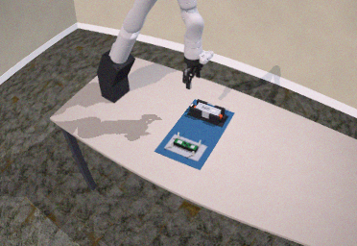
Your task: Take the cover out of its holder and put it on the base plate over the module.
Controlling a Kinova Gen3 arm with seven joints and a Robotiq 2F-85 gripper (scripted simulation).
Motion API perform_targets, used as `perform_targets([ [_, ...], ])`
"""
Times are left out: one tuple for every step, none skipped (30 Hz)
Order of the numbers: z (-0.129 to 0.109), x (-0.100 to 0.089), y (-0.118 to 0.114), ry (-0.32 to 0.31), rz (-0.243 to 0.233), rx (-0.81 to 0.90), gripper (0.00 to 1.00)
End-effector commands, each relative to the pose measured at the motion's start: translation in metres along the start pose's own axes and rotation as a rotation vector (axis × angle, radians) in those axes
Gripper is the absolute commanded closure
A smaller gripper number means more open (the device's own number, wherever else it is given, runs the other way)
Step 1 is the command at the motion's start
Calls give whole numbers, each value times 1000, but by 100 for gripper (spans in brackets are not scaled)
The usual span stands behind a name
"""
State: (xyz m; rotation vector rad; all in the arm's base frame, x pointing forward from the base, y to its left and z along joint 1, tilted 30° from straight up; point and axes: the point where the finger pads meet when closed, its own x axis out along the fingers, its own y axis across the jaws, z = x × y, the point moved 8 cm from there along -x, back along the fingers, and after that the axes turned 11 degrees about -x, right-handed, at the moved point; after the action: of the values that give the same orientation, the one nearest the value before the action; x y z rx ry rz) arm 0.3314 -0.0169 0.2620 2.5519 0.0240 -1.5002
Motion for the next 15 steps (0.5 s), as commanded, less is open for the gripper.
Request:
perform_targets([
  [-1,4,-5,5,10,1,0],
  [-2,5,-3,0,2,1,0],
  [-4,10,-6,0,3,1,0],
  [-6,15,-9,1,4,1,0],
  [-8,20,-12,1,5,1,0],
  [-10,25,-15,2,5,1,0],
  [-12,30,-18,3,6,1,0],
  [-14,34,-21,3,7,1,0],
  [-16,39,-24,4,8,1,0],
  [-18,44,-27,4,9,1,0],
  [-20,49,-30,5,10,1,0],
  [-20,49,-30,5,10,1,0],
  [-20,49,-30,5,10,1,0],
  [-20,49,-30,5,10,1,0],
  [-20,49,-30,5,10,1,0],
])
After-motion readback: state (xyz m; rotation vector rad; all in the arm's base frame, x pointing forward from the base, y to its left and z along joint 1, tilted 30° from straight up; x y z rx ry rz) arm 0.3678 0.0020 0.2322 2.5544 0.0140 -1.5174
